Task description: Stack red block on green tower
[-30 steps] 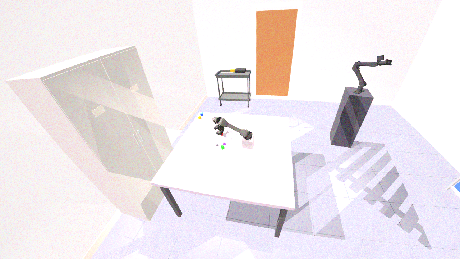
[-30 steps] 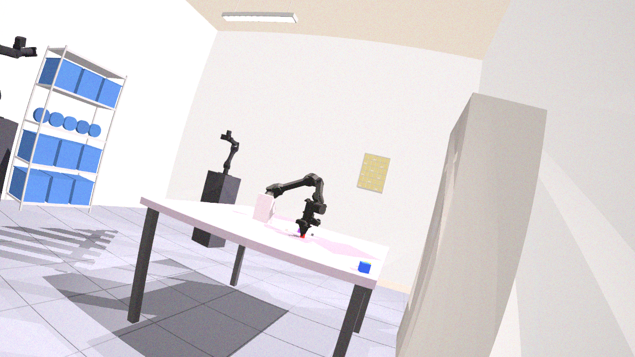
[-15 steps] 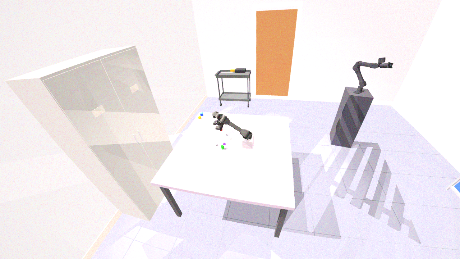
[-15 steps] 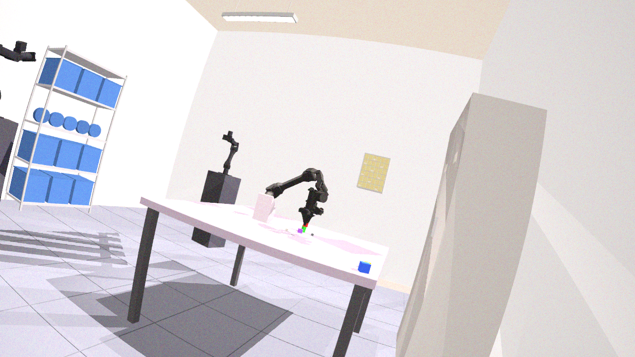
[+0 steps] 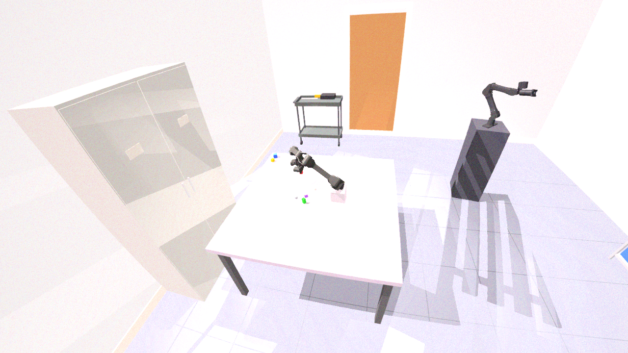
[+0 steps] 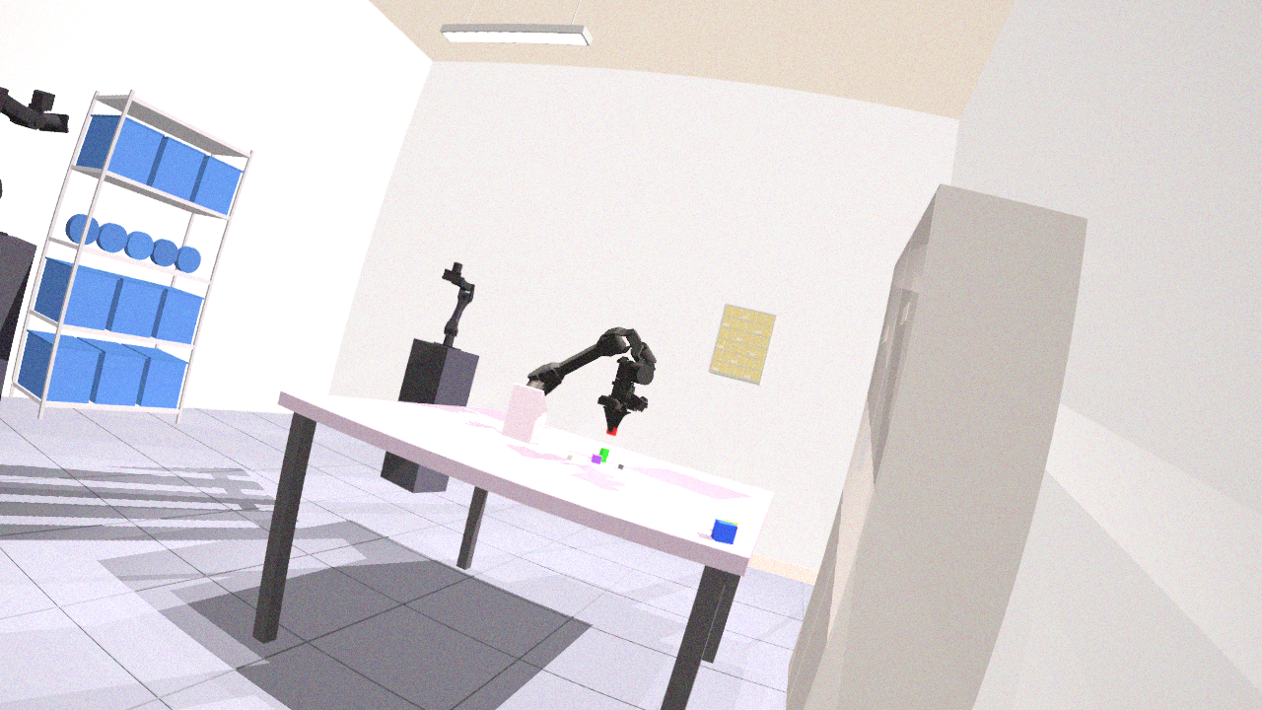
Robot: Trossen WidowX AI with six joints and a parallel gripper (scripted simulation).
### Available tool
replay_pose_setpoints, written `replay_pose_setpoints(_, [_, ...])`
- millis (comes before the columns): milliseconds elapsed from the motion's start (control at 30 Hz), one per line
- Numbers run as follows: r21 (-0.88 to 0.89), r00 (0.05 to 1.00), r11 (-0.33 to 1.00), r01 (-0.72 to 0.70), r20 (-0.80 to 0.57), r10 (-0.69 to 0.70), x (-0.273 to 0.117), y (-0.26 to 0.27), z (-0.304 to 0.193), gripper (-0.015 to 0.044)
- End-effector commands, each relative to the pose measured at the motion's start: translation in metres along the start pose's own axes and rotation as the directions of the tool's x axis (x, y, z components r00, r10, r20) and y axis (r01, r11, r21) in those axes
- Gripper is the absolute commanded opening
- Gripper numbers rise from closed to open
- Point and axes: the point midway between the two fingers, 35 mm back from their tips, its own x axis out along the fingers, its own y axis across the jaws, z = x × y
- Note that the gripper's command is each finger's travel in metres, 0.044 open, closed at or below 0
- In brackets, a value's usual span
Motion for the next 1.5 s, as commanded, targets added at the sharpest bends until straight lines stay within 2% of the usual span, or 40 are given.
replay_pose_setpoints(0, [-0.007, 1.000, 1.000, 0.002, -0.005, -0.002, -0.001, 0.003, 0.000, 0.0000])
replay_pose_setpoints(700, [-0.002, 1.000, 1.000, 0.011, -0.005, -0.011, -0.011, 0.108, -0.015, 0.0000])
replay_pose_setpoints(1467, [-0.001, 1.000, 1.000, 0.001, -0.008, -0.001, -0.006, 0.204, -0.068, 0.0000])
